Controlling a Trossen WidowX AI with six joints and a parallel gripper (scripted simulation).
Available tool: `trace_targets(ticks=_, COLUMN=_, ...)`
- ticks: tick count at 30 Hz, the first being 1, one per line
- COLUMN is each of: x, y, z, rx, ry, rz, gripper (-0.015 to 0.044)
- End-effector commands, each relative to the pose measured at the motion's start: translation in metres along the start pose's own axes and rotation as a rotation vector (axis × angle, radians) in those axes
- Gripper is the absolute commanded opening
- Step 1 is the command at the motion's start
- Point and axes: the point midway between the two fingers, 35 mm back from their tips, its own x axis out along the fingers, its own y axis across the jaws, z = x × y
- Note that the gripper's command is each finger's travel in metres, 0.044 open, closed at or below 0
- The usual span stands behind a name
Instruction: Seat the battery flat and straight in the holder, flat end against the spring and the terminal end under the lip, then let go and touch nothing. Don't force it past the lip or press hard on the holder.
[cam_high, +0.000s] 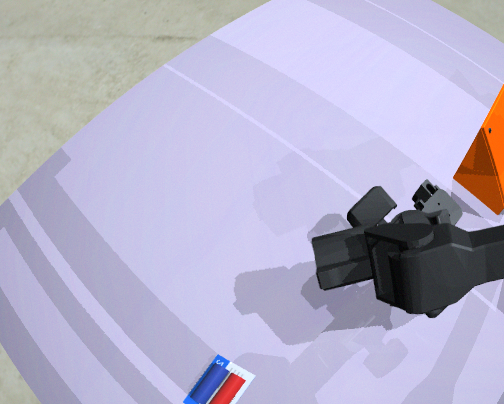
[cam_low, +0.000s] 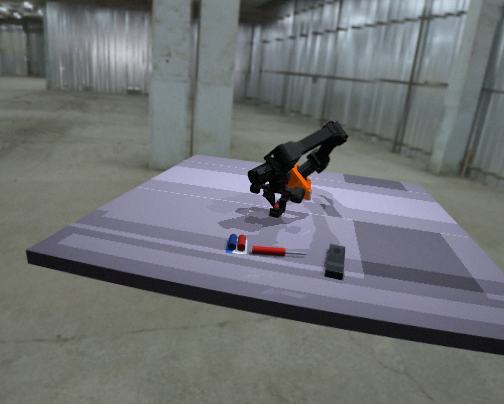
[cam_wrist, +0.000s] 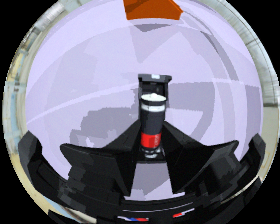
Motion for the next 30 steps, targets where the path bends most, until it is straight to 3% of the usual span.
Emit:
trace_targets(ticks=1, x=-0.0004, y=0.0003, z=-0.0043, rx=-0.003, ry=0.037, rz=0.002, gripper=0.0071)
trace_targets(ticks=30, x=0.0041, y=0.0011, z=-0.0024, rx=0.003, ry=0.154, rz=0.011, gripper=0.0071)
